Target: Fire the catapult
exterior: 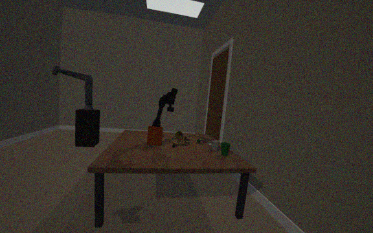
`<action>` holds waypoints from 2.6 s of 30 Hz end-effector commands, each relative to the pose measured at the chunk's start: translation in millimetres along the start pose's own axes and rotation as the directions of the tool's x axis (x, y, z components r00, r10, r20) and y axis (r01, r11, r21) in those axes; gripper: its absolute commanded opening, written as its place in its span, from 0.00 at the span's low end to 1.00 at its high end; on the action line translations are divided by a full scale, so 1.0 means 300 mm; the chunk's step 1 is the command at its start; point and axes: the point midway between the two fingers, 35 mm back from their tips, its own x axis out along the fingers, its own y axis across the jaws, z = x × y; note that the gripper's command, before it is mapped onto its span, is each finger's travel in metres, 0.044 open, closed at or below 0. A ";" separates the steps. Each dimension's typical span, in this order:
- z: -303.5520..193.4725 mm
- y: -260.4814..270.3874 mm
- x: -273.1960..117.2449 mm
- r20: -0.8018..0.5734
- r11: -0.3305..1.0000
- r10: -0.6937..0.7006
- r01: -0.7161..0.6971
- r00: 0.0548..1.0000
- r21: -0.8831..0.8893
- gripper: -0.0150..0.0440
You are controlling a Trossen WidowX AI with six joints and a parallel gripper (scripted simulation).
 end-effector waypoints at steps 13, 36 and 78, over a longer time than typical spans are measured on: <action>-0.136 -0.132 -0.039 -0.084 0.927 -0.108 0.070 0.991 -0.369 1.00; -0.346 -0.429 -0.155 -0.194 0.435 -0.351 -0.024 0.916 -0.900 1.00; -0.494 -1.014 -0.488 -0.168 -0.470 -0.774 -0.732 0.610 -0.494 1.00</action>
